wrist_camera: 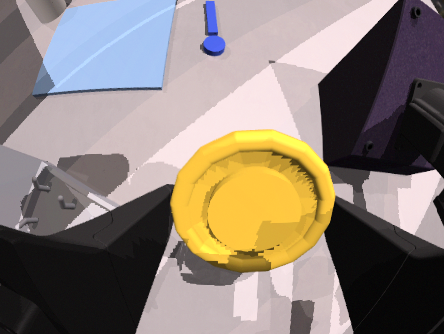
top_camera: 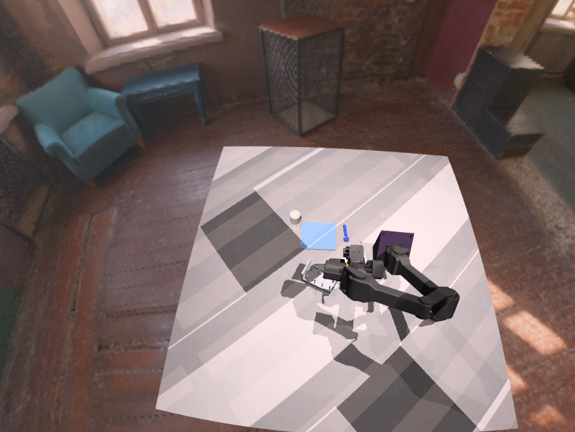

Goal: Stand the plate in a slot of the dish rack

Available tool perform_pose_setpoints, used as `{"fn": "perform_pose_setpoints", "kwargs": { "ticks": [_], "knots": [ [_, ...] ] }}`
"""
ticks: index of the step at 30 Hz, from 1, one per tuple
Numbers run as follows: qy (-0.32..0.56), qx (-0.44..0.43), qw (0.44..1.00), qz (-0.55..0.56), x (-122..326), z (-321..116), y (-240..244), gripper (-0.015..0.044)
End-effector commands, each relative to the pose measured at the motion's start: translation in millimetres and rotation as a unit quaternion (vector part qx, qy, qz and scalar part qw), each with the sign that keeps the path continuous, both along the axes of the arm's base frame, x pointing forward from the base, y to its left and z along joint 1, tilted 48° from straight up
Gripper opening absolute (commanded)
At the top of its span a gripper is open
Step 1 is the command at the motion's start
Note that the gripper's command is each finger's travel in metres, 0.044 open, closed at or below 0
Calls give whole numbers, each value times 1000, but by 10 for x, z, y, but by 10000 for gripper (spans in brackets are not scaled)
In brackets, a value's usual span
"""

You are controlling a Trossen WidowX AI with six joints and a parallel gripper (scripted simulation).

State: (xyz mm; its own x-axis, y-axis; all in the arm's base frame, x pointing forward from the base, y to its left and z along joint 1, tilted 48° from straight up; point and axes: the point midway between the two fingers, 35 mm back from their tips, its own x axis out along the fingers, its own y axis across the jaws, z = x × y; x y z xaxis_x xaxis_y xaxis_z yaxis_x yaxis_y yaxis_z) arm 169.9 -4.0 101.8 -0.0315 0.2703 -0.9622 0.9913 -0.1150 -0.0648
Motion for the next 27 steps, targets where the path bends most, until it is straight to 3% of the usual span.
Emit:
{"fn": "perform_pose_setpoints", "kwargs": {
  "ticks": [1,27],
  "knots": [
    [-13,-47,998,26,-1,-68,-14,0],
    [-137,-271,941,149,181,-257,-12,0]
  ]
}}
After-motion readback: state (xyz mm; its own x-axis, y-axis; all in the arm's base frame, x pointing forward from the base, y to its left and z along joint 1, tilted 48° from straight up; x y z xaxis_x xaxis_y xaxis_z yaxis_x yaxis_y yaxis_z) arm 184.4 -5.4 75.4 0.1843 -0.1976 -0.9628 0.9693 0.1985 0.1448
